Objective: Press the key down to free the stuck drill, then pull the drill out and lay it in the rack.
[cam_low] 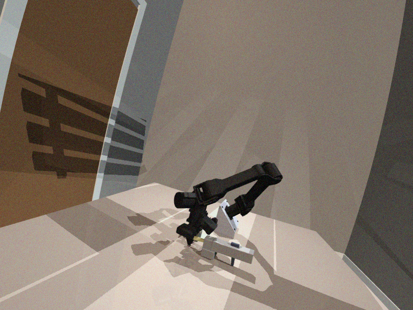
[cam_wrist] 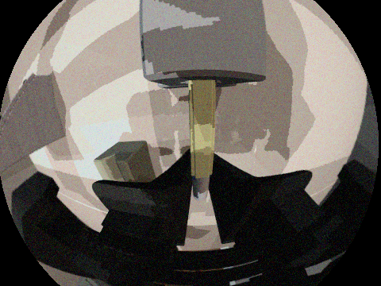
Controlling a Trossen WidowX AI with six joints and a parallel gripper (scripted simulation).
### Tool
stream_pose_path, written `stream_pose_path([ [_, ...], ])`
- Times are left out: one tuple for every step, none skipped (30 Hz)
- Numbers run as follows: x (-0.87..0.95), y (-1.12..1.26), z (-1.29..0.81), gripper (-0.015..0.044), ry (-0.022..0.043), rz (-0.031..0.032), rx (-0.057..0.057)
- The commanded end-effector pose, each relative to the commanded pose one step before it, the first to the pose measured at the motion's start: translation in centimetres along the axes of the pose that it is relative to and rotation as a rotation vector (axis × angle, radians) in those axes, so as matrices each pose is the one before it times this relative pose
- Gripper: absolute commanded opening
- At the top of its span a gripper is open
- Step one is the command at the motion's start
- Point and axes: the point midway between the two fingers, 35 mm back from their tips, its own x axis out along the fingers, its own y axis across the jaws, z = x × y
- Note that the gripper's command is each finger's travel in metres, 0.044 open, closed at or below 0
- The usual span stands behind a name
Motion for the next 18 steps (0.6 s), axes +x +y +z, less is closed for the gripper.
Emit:
stream_pose_path([
  [0.031,-0.012,-0.576,0.0000,0.00318,-0.00014,-0.0025],
  [0.003,-0.001,-0.108,0.0000,0.00008,-0.00002,0.0000],
  [0.002,-0.002,-0.110,0.0000,0.00008,-0.00002,0.0000],
  [0.002,-0.002,-0.115,0.0000,0.00008,-0.00003,0.0000],
  [0.002,-0.002,-0.124,0.0000,0.00009,-0.00003,0.0000],
  [0.002,-0.002,-0.132,0.0000,0.00010,-0.00003,0.0000],
  [0.002,-0.001,-0.139,0.0000,0.00010,-0.00003,0.0000],
  [0.003,-0.001,-0.146,0.0000,0.00011,-0.00003,0.0000],
  [0.004,0.000,-0.153,0.0000,0.00011,-0.00003,0.0000],
  [0.004,0.001,-0.160,0.0000,0.00012,-0.00003,0.0000],
  [0.005,0.002,-0.166,0.0000,0.00012,-0.00004,0.0000],
  [0.006,0.003,-0.172,0.0000,0.00013,-0.00004,0.0000],
  [0.006,0.004,-0.177,0.0000,0.00013,-0.00004,0.0000],
  [0.007,0.004,-0.181,0.0000,0.00013,-0.00004,0.0000],
  [0.008,0.004,-0.186,0.0000,0.00014,-0.00004,0.0000],
  [0.009,0.004,-0.192,0.0000,0.00014,-0.00004,0.0000],
  [0.000,0.005,-0.050,0.0000,0.00004,-0.00001,0.0000],
  [0.000,0.003,-0.026,0.0000,0.00002,0.00000,0.0000],
])
